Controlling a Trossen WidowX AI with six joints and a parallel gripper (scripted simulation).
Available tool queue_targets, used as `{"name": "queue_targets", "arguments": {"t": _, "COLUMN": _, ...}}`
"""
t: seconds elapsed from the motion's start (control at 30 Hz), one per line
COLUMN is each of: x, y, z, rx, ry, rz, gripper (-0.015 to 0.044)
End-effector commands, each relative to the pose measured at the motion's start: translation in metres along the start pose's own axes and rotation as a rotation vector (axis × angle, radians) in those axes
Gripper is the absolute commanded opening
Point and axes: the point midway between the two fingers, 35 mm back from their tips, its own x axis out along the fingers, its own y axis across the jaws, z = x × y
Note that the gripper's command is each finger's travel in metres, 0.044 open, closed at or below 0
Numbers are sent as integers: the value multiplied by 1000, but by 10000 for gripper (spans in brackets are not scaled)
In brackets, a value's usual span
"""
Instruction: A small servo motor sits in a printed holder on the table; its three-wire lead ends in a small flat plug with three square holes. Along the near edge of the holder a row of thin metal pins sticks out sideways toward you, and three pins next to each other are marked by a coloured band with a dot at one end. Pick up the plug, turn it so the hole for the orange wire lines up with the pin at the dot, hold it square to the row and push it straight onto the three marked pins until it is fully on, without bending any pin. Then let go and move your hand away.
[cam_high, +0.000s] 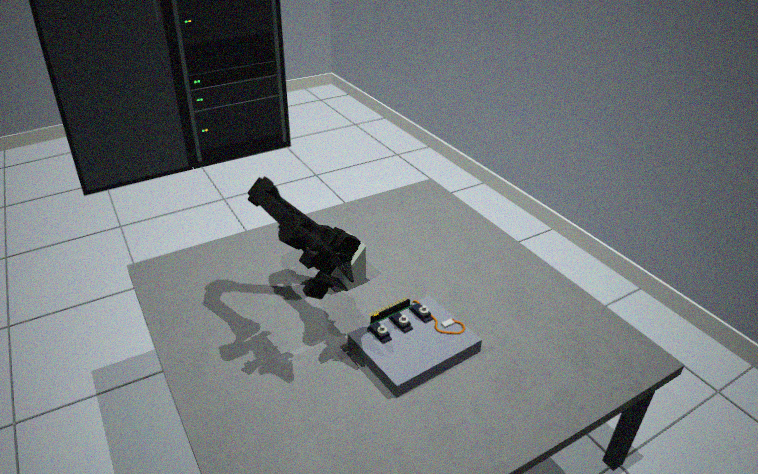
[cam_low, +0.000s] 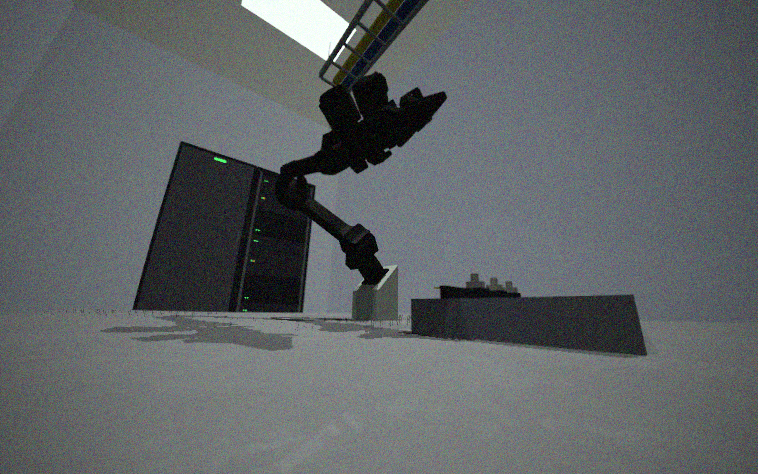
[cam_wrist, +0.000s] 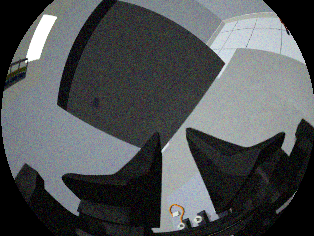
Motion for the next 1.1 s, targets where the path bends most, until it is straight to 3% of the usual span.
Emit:
{"name": "queue_targets", "arguments": {"t": 0.0, "x": 18, "y": 0, "z": -12, "rx": 108, "ry": 90, "rz": -38, "gripper": 115}}
{"name": "queue_targets", "arguments": {"t": 0.53, "x": 77, "y": 15, "z": -91, "rx": 468, "ry": 447, "rz": -265, "gripper": 115}}
{"name": "queue_targets", "arguments": {"t": 1.07, "x": 108, "y": 37, "z": -199, "rx": 696, "ry": 685, "rz": -708, "gripper": 115}}
